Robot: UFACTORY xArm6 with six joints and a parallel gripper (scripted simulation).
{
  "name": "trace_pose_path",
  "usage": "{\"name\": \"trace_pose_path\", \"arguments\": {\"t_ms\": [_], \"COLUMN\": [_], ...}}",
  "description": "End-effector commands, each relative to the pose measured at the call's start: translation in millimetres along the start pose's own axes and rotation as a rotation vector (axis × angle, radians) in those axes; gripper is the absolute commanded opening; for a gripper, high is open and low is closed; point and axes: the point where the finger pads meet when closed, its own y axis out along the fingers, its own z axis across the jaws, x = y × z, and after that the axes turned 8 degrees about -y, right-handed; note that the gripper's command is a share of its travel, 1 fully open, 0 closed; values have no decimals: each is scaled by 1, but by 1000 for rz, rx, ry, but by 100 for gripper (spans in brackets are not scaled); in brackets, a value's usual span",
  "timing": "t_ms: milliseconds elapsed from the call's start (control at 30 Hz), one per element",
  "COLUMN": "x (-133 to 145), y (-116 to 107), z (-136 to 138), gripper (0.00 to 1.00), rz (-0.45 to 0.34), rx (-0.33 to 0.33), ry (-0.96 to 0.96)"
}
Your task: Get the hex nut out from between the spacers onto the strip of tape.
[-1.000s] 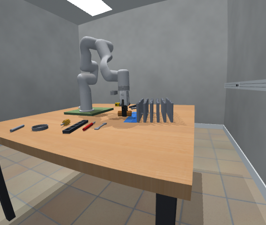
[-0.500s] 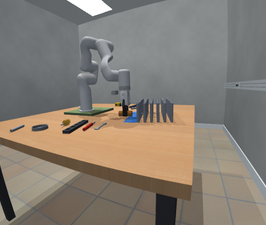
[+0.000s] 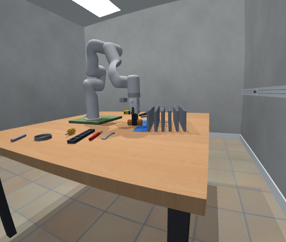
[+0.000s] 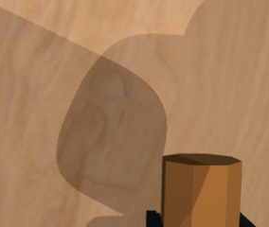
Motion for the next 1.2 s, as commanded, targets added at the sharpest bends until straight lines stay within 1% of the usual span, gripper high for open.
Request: {"name": "trace_pose_path", "arguments": {"t_ms": [0, 1167], "x": [1, -1], "y": [1, 4], "z": [-1, -1], "gripper": [0, 0], "rz": [-3, -3], "rx": [-2, -2], "ry": [0, 0]}}
